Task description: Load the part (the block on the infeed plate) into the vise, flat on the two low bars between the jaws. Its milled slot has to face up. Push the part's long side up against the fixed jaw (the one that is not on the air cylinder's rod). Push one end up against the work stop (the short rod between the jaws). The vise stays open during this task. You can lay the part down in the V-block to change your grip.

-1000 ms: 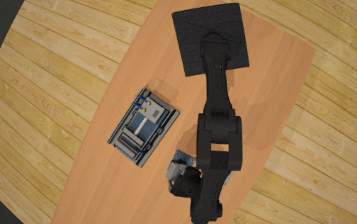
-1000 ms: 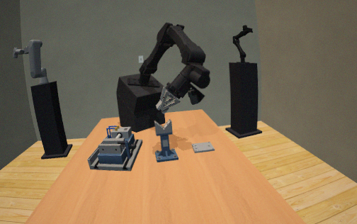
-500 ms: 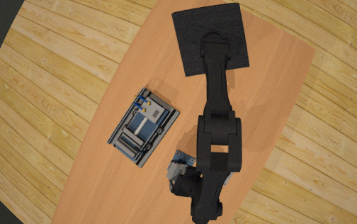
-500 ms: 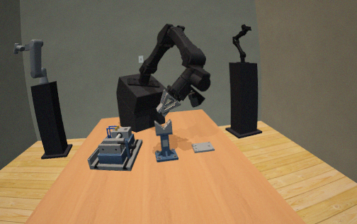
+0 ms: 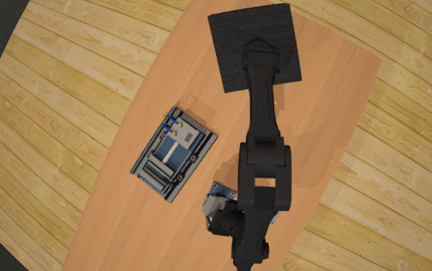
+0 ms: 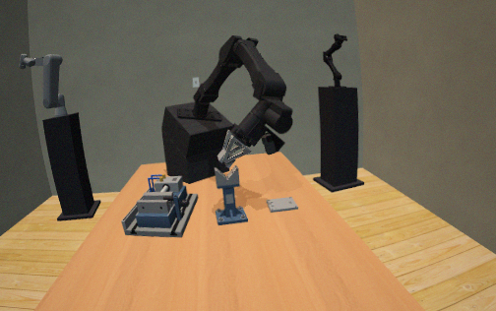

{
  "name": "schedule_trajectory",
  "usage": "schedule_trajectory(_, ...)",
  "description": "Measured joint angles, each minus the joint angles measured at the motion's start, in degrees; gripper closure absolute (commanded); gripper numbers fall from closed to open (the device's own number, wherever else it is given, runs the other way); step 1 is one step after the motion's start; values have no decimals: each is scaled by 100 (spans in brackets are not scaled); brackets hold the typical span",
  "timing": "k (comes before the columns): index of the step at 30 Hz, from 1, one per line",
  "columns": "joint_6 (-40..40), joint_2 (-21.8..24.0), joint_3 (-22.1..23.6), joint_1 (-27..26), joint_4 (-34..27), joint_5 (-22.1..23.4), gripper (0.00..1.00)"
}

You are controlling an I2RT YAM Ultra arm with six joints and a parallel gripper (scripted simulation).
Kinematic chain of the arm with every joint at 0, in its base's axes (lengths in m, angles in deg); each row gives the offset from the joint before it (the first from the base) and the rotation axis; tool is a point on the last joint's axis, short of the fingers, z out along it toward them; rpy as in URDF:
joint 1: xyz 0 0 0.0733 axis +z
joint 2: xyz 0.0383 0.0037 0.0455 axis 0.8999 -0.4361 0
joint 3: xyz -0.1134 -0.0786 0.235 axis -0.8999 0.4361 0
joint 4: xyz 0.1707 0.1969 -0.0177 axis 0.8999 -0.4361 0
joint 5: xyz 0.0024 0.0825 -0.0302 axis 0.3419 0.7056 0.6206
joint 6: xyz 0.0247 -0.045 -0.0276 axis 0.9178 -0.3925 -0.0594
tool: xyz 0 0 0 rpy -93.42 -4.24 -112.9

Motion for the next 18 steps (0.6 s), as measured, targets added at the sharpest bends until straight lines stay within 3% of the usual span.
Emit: schedule_trajectory(18,37,-192,-2,26,229,-15,100)
